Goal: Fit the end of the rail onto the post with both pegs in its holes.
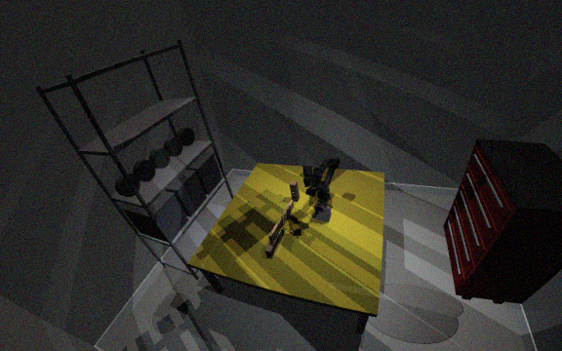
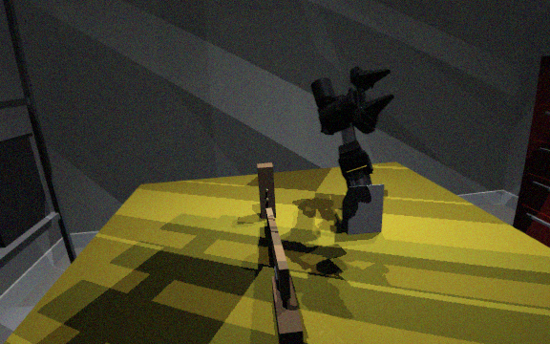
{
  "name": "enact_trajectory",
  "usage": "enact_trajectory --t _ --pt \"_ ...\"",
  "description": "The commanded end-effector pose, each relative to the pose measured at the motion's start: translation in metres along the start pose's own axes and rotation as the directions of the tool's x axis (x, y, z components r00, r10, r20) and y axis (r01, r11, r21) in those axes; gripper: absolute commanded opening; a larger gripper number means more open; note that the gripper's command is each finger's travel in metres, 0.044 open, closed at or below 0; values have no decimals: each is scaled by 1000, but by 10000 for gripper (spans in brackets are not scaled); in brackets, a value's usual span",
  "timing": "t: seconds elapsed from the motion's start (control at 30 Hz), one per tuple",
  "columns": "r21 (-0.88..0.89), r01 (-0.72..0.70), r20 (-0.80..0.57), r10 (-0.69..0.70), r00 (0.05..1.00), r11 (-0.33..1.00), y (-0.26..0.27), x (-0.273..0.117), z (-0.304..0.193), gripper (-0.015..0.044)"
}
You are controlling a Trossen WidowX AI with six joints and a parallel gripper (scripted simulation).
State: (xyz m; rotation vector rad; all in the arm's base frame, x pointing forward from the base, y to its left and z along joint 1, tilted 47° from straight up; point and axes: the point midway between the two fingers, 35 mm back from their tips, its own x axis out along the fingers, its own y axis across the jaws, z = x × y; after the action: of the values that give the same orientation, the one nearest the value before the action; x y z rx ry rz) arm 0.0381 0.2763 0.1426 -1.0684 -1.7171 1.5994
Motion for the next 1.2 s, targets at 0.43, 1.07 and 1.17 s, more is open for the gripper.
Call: enact_trajectory --t 0.43,1.07,1.17 --pt "861 -77 -359 709 607 502 140 -92 -108 440" --pt "755 627 548 708 -446 -190 201 -350 -21 440" --pt "747 637 572 672 -470 -191 198 -358 -19 440"
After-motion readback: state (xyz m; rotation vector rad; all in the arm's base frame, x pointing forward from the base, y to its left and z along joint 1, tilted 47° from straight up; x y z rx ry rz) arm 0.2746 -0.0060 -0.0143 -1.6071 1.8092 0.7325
